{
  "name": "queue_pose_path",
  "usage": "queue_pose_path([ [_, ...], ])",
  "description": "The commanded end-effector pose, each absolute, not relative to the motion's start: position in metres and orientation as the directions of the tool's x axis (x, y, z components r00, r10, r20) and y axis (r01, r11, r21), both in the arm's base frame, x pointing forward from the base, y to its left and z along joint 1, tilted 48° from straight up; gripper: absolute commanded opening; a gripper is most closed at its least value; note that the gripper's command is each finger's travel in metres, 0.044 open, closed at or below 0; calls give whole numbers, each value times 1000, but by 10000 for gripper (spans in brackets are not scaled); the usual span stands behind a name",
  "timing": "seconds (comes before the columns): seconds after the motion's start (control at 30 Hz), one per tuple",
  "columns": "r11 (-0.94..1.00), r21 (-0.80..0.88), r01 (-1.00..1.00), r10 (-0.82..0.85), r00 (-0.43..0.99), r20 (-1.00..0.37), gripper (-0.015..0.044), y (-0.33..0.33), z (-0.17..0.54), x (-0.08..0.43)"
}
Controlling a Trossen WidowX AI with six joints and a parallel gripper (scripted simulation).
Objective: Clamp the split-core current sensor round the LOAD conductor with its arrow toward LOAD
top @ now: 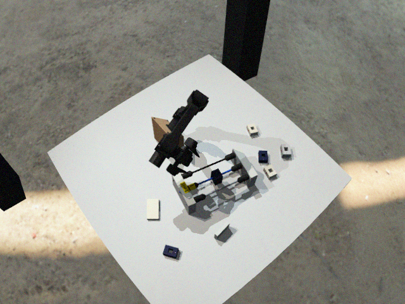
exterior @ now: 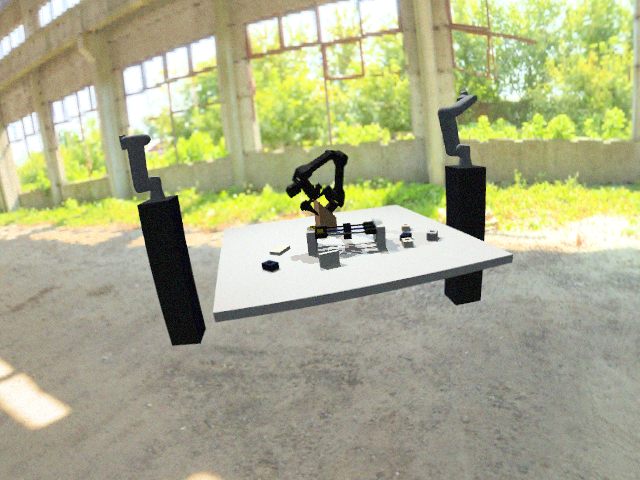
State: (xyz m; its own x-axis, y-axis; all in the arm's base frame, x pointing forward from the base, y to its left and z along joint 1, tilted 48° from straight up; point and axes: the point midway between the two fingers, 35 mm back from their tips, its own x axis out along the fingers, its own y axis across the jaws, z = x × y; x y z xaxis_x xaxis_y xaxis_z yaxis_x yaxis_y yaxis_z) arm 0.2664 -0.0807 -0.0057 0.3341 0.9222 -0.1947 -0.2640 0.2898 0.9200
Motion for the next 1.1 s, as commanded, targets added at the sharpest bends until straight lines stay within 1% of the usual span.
queue_pose_path([
  [0.0,454,598,-660,852,517,-76,440,-90,-18,245],
  [0.37,454,598,-660,852,517,-76,440,-90,-18,245],
  [0.4,415,673,-612,872,479,-103,440,-90,-15,250],
  [0.87,415,673,-612,872,479,-103,440,-90,-15,250],
  [0.93,397,708,-584,880,462,-112,440,-88,-14,251],
  [1.03,329,836,-440,908,391,-151,440,-83,-10,259],
  [1.07,375,751,-543,885,452,-115,440,-87,-15,252],
])
